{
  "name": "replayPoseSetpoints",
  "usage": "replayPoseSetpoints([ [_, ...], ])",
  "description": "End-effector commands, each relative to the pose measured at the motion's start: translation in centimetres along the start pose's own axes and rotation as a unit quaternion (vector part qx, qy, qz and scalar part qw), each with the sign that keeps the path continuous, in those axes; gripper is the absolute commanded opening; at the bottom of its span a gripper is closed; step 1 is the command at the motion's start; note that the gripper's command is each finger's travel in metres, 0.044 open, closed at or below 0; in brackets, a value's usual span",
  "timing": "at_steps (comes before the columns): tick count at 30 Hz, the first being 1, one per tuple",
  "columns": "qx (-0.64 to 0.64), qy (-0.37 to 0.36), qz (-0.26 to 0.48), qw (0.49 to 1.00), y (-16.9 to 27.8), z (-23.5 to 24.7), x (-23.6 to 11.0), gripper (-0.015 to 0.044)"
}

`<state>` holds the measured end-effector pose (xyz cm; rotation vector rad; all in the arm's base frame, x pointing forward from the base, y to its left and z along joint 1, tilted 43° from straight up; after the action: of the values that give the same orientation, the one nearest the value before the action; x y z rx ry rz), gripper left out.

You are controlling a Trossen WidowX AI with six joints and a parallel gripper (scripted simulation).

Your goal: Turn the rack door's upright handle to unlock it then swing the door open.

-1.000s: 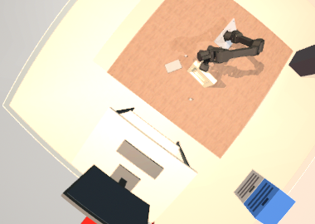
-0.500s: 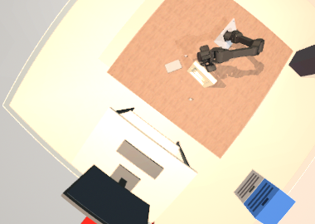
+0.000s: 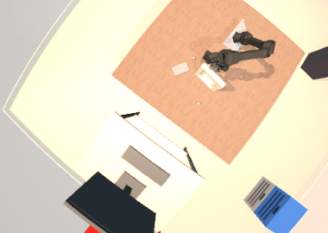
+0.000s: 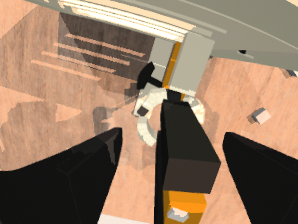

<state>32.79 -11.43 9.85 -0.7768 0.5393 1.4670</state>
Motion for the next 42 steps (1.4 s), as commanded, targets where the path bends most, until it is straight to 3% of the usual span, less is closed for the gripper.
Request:
replayPoseSetpoints([
  [1, -0.088, 0.0, -0.002, 0.996, -0.03, 0.05, -0.04, 0.0284],
  [13, -0.377, 0.001, -0.002, 0.926, -0.05, 0.03, -0.04, 0.0284],
  [26, -0.65, 0.001, -0.002, 0.76, -0.06, 0.05, -0.02, 0.0284],
  [33, -0.678, 0.001, -0.002, 0.735, -0.06, 0.05, -0.02, 0.0284],
  [40, -0.678, 0.001, -0.002, 0.735, -0.06, 0.05, -0.02, 0.01],
  [42, -0.678, 0.001, -0.002, 0.735, -0.06, 0.05, -0.02, 0.0087],
])
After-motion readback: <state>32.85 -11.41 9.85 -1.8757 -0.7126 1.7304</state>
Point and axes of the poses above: the point midway between the two fingers, 35 mm back from their tips, its own x axis out along the fingers, its own z axis across the jaws, y = z × x, the point moved 5 cm from there along -x, back along the fingers, and after that the axes turned 1 degree about x, right-handed, at the moved point
